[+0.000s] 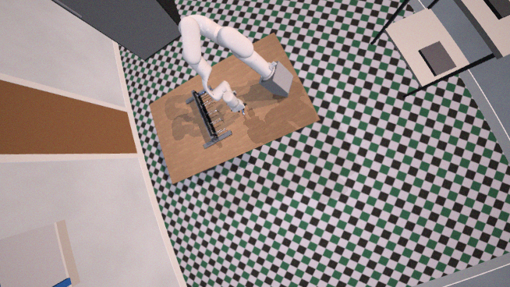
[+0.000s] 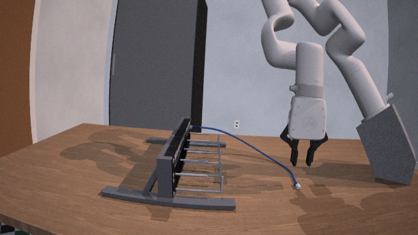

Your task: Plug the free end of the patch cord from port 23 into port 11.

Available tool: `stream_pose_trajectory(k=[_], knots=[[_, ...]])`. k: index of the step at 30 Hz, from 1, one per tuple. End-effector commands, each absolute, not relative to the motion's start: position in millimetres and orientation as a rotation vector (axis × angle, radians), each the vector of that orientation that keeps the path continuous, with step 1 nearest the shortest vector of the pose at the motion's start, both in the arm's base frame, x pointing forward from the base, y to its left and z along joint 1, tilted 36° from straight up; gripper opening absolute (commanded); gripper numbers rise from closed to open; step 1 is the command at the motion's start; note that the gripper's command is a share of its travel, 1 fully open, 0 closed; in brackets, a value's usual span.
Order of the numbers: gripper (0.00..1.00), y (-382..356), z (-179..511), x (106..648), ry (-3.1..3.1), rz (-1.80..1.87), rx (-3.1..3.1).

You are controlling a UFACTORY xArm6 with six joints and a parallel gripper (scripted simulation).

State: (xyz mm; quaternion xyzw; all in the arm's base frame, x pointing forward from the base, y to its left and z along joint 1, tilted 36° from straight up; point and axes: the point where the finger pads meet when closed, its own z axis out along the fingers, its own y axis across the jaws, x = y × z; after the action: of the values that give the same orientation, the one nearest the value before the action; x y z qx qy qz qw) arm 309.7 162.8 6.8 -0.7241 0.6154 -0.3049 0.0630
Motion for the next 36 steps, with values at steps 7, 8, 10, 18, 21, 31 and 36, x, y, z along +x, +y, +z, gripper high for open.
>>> stream_pose_trajectory(k=[7,8,10,18,21,31,36], knots=[[0.38,158.1,-9.4,321.2,1.857,-0.921,-2.186],[0.38,157.6,-11.1,322.2,1.857,-0.921,-2.186],[0.38,156.5,-14.2,324.3,1.857,-0.921,-2.186],[0.38,153.2,-23.7,330.4,1.857,-0.921,-2.186],[0.38,152.5,-25.7,331.8,1.857,-0.921,-2.186],[0.38,150.8,-30.7,335.1,1.857,-0.921,-2.186],[0.38,150.8,-30.9,335.2,1.857,-0.921,-2.186]])
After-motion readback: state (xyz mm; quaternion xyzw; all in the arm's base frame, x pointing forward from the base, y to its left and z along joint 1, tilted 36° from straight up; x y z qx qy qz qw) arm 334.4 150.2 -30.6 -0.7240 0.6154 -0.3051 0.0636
